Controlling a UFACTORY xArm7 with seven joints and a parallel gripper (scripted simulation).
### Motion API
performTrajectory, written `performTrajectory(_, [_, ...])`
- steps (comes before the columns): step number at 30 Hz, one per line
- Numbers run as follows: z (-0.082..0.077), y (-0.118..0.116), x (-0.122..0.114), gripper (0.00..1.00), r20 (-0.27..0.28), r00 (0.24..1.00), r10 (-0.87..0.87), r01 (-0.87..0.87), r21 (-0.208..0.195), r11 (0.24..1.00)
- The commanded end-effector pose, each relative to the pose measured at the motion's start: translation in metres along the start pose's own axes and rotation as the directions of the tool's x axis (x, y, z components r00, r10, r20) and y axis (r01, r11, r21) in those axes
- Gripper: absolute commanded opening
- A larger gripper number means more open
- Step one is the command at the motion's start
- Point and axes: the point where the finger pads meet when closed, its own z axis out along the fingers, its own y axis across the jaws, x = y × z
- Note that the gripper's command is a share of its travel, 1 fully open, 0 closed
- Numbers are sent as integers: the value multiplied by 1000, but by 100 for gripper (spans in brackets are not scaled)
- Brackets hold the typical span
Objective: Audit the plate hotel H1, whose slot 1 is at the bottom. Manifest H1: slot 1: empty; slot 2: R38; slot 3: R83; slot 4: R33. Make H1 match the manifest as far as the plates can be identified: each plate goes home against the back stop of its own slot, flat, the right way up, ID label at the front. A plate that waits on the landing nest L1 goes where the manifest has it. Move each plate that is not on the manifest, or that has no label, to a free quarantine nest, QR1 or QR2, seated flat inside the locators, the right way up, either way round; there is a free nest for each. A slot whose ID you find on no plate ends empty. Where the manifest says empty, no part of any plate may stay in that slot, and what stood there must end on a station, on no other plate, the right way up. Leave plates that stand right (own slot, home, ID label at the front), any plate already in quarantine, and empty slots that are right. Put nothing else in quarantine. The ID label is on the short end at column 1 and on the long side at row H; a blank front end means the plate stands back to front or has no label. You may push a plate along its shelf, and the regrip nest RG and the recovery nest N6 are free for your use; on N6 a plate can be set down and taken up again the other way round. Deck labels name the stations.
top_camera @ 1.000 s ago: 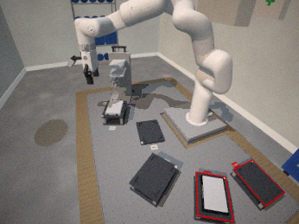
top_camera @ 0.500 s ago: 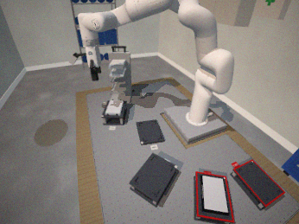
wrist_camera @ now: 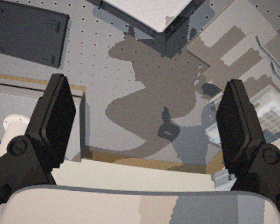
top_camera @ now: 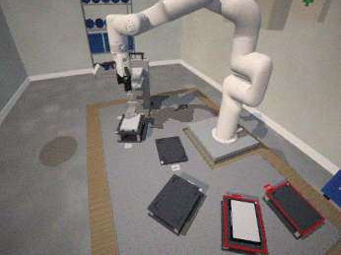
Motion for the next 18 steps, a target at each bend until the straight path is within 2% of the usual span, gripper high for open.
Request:
performTrajectory(1, [-3, -4, -9, 100, -14, 989, -147, 147, -14, 989])
performTrajectory(9, [-3, -4, -9, 100, -9, 915, -403, 403, -17, 915])
performTrajectory(11, [-3, -4, -9, 100, -9, 915, -403, 403, -17, 915])
performTrajectory(18, [-3, -4, -9, 100, -5, 797, -603, 603, -19, 797])
